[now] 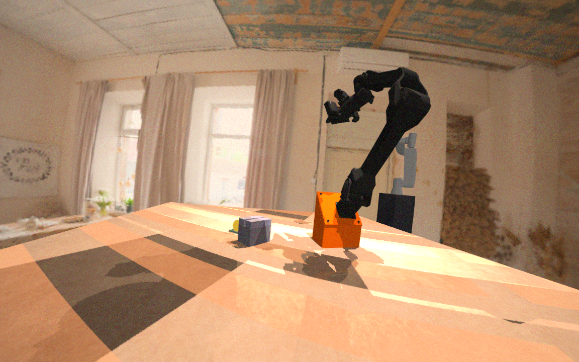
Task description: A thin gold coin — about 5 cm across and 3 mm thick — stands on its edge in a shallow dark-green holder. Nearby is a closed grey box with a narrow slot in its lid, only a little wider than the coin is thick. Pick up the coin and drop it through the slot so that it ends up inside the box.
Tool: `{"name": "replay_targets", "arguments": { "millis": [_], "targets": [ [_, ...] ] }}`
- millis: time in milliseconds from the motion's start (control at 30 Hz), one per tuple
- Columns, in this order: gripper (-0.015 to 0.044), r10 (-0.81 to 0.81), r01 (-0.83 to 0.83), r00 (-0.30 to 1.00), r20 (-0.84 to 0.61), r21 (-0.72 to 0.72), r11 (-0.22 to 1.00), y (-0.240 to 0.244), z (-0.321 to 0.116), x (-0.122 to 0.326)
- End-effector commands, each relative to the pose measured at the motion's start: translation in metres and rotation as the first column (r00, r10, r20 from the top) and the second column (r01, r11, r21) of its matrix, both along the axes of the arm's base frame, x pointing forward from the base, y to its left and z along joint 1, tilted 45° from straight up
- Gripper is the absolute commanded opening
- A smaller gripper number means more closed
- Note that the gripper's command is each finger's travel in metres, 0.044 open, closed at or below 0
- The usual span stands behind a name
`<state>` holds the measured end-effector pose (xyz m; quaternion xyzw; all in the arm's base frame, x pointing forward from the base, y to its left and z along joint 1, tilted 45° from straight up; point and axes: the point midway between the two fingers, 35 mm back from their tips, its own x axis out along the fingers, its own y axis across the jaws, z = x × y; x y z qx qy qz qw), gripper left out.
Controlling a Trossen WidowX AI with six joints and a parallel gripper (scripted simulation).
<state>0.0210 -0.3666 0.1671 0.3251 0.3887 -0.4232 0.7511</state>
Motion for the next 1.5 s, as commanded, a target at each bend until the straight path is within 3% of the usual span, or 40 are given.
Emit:
{"name": "replay_targets", "arguments": {
  "millis": [0,467,767,967,1467],
  "targets": [
    [0.0161,0.101,-0.106,0.994,0.047,0.108,0.988,0.004,-0.022,0.056],
    [0.0161,0.438,-0.462,0.884,0.163,0.446,0.767,0.091,-0.102,0.244],
    [0.0161,0.581,-0.521,0.792,0.189,0.704,0.482,0.212,-0.159,0.329],
    [0.0161,0.66,-0.459,0.734,0.162,0.834,0.306,0.294,-0.2,0.352],
    [0.0161,0.662,-0.456,0.732,0.162,0.838,0.299,0.329,-0.238,0.349]
  ]
}}
